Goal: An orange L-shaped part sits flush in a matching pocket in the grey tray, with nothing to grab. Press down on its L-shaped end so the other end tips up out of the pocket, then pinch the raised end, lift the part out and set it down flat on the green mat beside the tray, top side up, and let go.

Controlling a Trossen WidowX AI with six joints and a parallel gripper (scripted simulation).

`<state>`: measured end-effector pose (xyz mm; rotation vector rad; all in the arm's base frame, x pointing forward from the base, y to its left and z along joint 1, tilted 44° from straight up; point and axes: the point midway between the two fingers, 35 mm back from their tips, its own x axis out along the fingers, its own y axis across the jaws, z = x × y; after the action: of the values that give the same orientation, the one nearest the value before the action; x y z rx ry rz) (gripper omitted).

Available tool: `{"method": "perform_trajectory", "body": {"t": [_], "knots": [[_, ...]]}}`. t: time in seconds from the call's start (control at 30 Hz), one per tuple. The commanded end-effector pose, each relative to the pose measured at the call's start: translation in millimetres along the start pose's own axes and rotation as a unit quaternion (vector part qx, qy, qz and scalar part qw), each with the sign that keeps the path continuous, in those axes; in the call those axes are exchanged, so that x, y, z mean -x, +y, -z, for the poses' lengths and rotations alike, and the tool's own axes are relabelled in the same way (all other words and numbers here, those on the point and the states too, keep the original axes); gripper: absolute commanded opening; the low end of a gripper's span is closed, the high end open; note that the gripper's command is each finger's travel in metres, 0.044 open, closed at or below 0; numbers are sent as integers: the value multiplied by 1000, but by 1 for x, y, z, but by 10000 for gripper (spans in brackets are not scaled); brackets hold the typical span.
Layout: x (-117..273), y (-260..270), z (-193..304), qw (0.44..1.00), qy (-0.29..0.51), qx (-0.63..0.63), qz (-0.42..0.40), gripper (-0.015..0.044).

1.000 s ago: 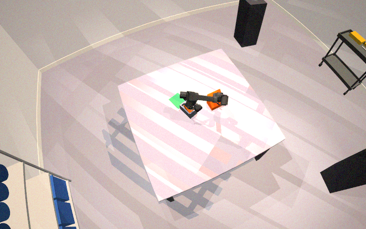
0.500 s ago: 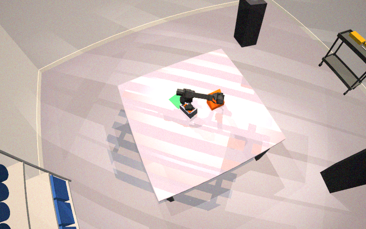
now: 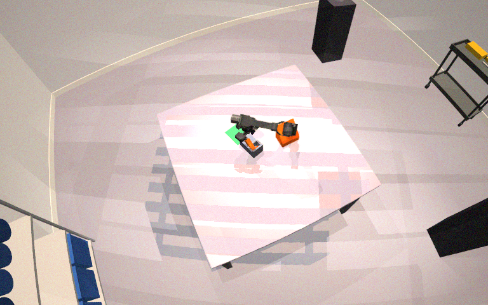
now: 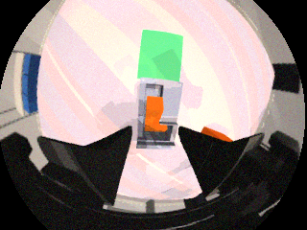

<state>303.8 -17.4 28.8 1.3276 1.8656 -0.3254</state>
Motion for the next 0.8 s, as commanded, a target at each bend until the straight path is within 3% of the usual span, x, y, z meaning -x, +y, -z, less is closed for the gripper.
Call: {"method": "perform_trajectory", "body": {"t": [0.0, 0.23, 0.77], "knots": [[-2, 0, -4, 1000, -1, -30, 4, 280], [-31, 0, -4, 1000, -1, -30, 3, 280], [-50, 0, -4, 1000, -1, -30, 3, 280]]}}
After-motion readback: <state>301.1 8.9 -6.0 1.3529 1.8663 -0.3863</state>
